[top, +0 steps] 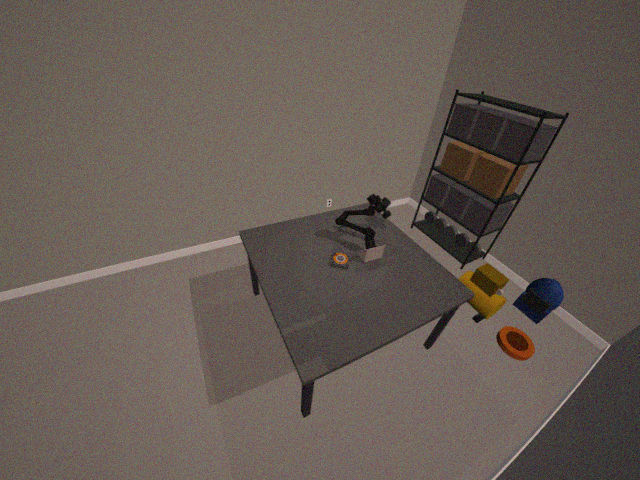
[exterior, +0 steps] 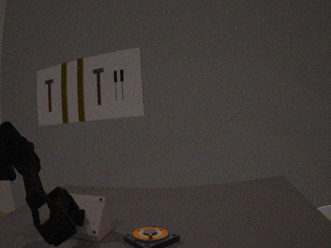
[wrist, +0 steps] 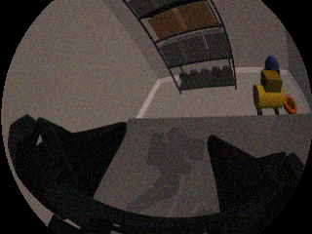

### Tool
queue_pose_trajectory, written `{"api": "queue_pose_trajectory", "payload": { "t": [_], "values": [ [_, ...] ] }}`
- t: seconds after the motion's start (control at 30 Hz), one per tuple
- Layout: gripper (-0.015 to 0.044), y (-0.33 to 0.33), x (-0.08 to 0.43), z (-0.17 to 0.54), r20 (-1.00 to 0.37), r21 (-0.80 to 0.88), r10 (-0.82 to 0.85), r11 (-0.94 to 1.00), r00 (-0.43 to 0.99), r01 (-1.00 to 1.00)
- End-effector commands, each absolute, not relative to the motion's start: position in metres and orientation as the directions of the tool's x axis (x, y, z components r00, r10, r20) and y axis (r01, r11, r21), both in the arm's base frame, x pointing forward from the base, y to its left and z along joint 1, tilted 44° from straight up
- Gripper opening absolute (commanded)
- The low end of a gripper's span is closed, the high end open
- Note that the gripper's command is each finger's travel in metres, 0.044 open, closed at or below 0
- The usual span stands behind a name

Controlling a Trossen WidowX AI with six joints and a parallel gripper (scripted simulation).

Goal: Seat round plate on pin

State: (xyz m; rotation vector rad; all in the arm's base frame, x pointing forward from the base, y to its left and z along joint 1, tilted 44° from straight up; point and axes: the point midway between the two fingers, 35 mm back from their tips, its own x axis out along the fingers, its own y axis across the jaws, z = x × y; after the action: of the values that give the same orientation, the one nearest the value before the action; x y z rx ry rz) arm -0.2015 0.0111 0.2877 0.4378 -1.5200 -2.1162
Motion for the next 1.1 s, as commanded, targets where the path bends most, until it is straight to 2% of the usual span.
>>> {"api": "queue_pose_trajectory", "payload": {
  "t": [0.0,0.07,0.2,0.23,0.33,0.47,0.57,0.67,0.77,0.83,0.93,1.03,1.07],
  "values": [
    [0.0374,0.015,-0.203,0.288,0.028,0.946,-0.549,-0.255,-0.836,0.199],
    [0.0321,0.044,-0.211,0.290,0.038,0.958,-0.429,-0.242,-0.903,0.155],
    [0.0216,0.139,-0.213,0.285,0.005,0.984,-0.030,-0.178,-1.000,0.010],
    [0.0190,0.158,-0.209,0.282,-0.012,0.987,0.053,-0.159,-0.999,-0.021],
    [0.0111,0.182,-0.199,0.276,-0.038,0.988,0.163,-0.142,-0.986,-0.061],
    [0.0006,0.245,-0.164,0.257,-0.142,0.984,0.431,-0.033,-0.891,-0.173],
    [0.0000,0.270,-0.142,0.247,-0.199,0.975,0.537,0.027,-0.820,-0.219],
    [0.0000,0.309,-0.088,0.225,-0.319,0.942,0.698,0.160,-0.641,-0.295],
    [0.0000,0.329,-0.037,0.205,-0.426,0.896,0.775,0.290,-0.467,-0.336],
    [0.0000,0.331,-0.026,0.199,-0.446,0.878,0.788,0.296,-0.424,-0.375],
    [0.0000,0.336,0.038,0.171,-0.590,0.779,0.781,0.486,-0.203,-0.396],
    [0.0000,0.327,0.089,0.148,-0.702,0.674,0.711,0.645,-0.040,-0.362],
    [0.0000,0.326,0.093,0.147,-0.710,0.664,0.703,0.657,-0.028,-0.358]
  ]
}}
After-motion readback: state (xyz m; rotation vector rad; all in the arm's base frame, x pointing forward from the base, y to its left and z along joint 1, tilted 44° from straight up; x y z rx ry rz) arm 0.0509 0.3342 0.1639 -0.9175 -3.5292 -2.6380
